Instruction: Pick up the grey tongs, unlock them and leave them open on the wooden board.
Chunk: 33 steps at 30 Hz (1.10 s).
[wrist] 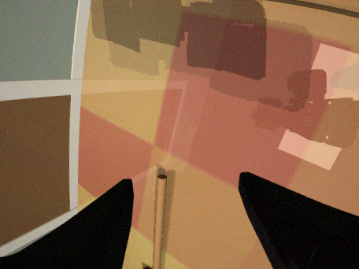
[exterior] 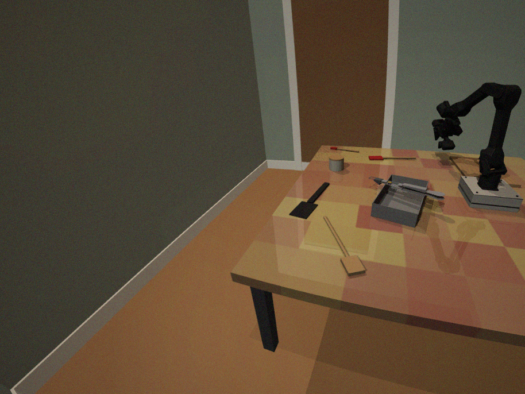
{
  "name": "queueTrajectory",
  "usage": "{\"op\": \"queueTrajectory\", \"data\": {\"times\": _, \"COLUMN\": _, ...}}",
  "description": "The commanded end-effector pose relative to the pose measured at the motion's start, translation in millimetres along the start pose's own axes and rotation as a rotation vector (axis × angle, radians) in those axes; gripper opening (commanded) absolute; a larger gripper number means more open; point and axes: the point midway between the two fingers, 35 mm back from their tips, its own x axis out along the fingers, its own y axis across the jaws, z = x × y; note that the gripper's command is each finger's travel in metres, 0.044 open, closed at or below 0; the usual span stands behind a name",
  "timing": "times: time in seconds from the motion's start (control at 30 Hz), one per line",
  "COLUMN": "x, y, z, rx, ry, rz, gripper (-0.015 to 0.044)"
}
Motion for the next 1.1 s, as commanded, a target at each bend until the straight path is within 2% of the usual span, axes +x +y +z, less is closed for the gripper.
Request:
{"op": "queueTrajectory", "data": {"times": 0.0, "x": -5.3, "y": -12.0, "z": -54.2, "rx": -0.206, "ry": 0.126, "rz": -0.034, "gripper": 0.026}}
{"op": "queueTrajectory", "data": {"times": 0.17, "x": -24.4, "y": -43.0, "z": -136.9, "rx": -0.563, "ry": 0.342, "rz": -0.065, "gripper": 0.026}}
{"op": "queueTrajectory", "data": {"times": 0.3, "x": -44.3, "y": -71.3, "z": -185.0, "rx": -0.798, "ry": 0.477, "rz": -0.072, "gripper": 0.026}}
{"op": "queueTrajectory", "data": {"times": 0.6, "x": -117.8, "y": -164.0, "z": -282.1, "rx": -1.387, "ry": 0.895, "rz": -0.042, "gripper": 0.026}}
{"op": "queueTrajectory", "data": {"times": 0.87, "x": -200.9, "y": -265.9, "z": -323.7, "rx": -1.916, "ry": 1.31, "rz": 0.046, "gripper": 0.026}}
{"op": "queueTrajectory", "data": {"times": 1.07, "x": -208.1, "y": -274.5, "z": -324.9, "rx": -1.956, "ry": 1.346, "rz": 0.056, "gripper": 0.026}}
